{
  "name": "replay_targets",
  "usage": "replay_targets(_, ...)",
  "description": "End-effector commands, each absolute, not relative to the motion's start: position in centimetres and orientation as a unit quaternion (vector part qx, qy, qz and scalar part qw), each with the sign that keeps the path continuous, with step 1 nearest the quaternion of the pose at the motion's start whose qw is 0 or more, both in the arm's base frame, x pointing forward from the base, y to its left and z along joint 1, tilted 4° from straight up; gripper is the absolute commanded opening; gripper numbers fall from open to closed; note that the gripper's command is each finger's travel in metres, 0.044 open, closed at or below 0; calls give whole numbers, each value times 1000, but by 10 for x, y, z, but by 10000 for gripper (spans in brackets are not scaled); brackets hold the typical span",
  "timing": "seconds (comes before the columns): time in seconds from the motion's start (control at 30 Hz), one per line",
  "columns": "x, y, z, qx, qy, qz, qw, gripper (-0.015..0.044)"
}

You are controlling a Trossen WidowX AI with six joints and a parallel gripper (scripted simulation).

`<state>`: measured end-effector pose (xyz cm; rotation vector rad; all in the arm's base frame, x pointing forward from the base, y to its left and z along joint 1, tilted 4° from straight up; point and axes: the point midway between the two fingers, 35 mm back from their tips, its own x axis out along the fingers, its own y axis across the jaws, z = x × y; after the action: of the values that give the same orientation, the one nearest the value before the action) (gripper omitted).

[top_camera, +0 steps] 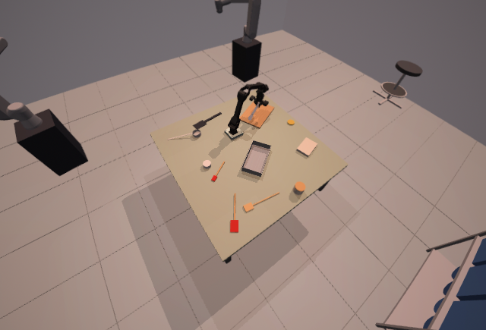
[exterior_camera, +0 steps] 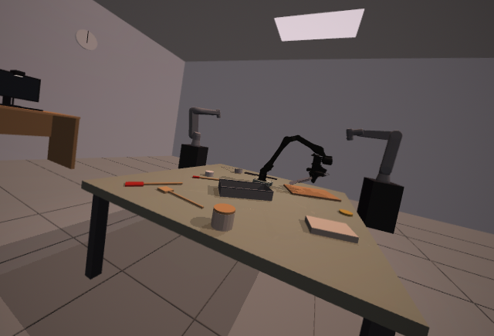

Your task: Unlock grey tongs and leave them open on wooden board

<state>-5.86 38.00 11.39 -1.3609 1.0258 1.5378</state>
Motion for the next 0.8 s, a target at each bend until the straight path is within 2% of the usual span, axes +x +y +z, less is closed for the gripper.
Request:
replay_targets(0.0,-58,380,107,-541,408,609,413,-150)
replay_targets(0.77,-60,377,74,-541,408,608,413,-150)
